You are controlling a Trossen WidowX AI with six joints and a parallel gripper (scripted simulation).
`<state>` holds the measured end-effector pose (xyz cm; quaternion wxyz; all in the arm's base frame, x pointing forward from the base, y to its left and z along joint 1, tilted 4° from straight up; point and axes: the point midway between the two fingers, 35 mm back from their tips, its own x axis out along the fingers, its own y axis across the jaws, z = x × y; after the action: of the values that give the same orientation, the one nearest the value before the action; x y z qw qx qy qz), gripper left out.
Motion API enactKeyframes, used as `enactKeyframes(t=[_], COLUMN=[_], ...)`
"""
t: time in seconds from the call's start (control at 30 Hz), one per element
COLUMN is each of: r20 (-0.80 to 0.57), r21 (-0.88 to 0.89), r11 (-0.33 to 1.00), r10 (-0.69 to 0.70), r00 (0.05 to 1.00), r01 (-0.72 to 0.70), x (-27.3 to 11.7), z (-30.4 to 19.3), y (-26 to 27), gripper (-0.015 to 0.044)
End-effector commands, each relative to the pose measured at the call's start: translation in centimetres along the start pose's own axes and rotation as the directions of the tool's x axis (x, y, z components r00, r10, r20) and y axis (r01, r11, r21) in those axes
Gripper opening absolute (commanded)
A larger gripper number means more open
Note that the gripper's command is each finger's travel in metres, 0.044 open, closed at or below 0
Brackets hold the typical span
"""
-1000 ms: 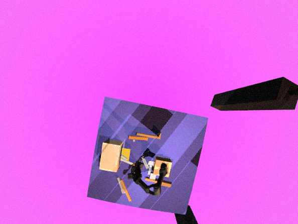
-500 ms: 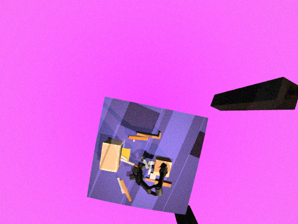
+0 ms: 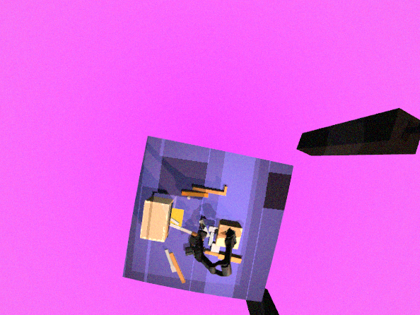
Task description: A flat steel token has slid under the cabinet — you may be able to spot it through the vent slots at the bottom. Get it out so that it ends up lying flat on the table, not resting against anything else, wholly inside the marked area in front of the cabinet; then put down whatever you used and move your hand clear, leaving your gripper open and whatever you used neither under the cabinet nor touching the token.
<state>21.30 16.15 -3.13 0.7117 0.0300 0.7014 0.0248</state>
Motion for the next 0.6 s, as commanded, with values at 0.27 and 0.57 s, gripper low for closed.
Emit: enactKeyframes(t=[0.27, 0.57], r20=[-0.002, -0.003], r21=[0.0, 0.001], r11=[1.0, 1.0], r10=[-0.002, -0.003], r00=[1.0, 1.0], r01=[0.002, 0.003], x=[0.05, -0.15], z=[-1.38, -1.29], y=[0.13, -0.59], gripper=[0.0, 0.0])
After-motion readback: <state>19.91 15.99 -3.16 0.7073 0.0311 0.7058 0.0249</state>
